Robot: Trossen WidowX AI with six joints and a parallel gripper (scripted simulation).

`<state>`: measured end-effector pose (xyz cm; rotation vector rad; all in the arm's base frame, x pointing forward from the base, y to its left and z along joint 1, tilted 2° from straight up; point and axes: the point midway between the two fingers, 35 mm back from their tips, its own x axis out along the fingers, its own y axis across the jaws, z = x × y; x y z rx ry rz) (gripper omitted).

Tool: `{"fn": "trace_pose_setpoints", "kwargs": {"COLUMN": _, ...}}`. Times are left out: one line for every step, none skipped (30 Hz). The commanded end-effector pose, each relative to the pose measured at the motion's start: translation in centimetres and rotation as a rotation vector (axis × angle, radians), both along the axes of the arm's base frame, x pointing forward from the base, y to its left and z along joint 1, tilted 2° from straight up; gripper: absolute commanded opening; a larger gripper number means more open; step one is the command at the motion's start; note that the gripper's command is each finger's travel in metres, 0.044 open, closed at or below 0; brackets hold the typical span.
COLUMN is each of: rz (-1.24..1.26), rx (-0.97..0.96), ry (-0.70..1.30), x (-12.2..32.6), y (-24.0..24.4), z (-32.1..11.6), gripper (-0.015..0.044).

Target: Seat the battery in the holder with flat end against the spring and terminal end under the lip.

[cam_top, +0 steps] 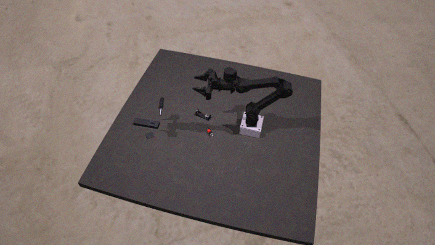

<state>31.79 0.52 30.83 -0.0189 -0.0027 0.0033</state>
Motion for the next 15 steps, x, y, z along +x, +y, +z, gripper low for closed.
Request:
{"fn": "trace_pose_setpoints", "kwargs": {"rz": 0.002, "rx": -0.017, "ry": 0.013, "x": 0.1, "y": 0.0, "z": -0.3, "gripper": 0.0374}}
{"fn": "trace_pose_setpoints", "kwargs": {"rz": 0.008, "rx": -0.066, "ry": 0.051, "x": 0.5, "y": 0.2, "z": -1.1, "gripper": 0.0347}}
{"fn": "trace_pose_setpoints", "kwargs": {"rz": 0.023, "rx": -0.149, "ry": 0.115, "x": 1.0, "y": 0.4, "z": -2.6, "gripper": 0.0321}}
{"fn": "trace_pose_setpoints", "kwargs": {"rz": 0.048, "rx": -0.249, "ry": 0.191, "x": 1.6, "y": 0.8, "z": -4.4, "gripper": 0.0295}}
{"fn": "trace_pose_setpoints", "kwargs": {"rz": 0.081, "rx": -0.349, "ry": 0.265, "x": 2.0, "y": 1.1, "z": -6.2, "gripper": 0.0269}}
{"fn": "trace_pose_setpoints", "kwargs": {"rz": 0.121, "rx": -0.449, "ry": 0.336, "x": 2.2, "y": 1.4, "z": -7.9, "gripper": 0.0242}}
{"fn": "trace_pose_setpoints", "kwargs": {"rz": 0.169, "rx": -0.547, "ry": 0.405, "x": 2.4, "y": 1.7, "z": -9.7, "gripper": 0.0229}}
{"fn": "trace_pose_setpoints", "kwargs": {"rz": 0.224, "rx": -0.643, "ry": 0.472, "x": 2.4, "y": 2.0, "z": -11.5, "gripper": 0.0229}}
{"fn": "trace_pose_setpoints", "kwargs": {"rz": 0.286, "rx": -0.738, "ry": 0.534, "x": 2.3, "y": 2.3, "z": -13.2, "gripper": 0.0229}}
{"fn": "trace_pose_setpoints", "kwargs": {"rz": 0.355, "rx": -0.831, "ry": 0.594, "x": 2.0, "y": 2.5, "z": -14.9, "gripper": 0.0229}}
{"fn": "trace_pose_setpoints", "kwargs": {"rz": 0.431, "rx": -0.921, "ry": 0.647, "x": 1.7, "y": 2.8, "z": -16.4, "gripper": 0.0229}}
{"fn": "trace_pose_setpoints", "kwargs": {"rz": 0.513, "rx": -1.009, "ry": 0.696, "x": 1.3, "y": 3.0, "z": -17.9, "gripper": 0.0229}}
{"fn": "trace_pose_setpoints", "kwargs": {"rz": 0.602, "rx": -1.093, "ry": 0.741, "x": 0.8, "y": 3.2, "z": -19.4, "gripper": 0.0229}}
{"fn": "trace_pose_setpoints", "kwargs": {"rz": 0.698, "rx": -1.173, "ry": 0.779, "x": 0.1, "y": 3.4, "z": -20.8, "gripper": 0.0229}}
{"fn": "trace_pose_setpoints", "kwargs": {"rz": 0.800, "rx": -1.248, "ry": 0.813, "x": -0.6, "y": 3.5, "z": -22.1, "gripper": 0.0229}}
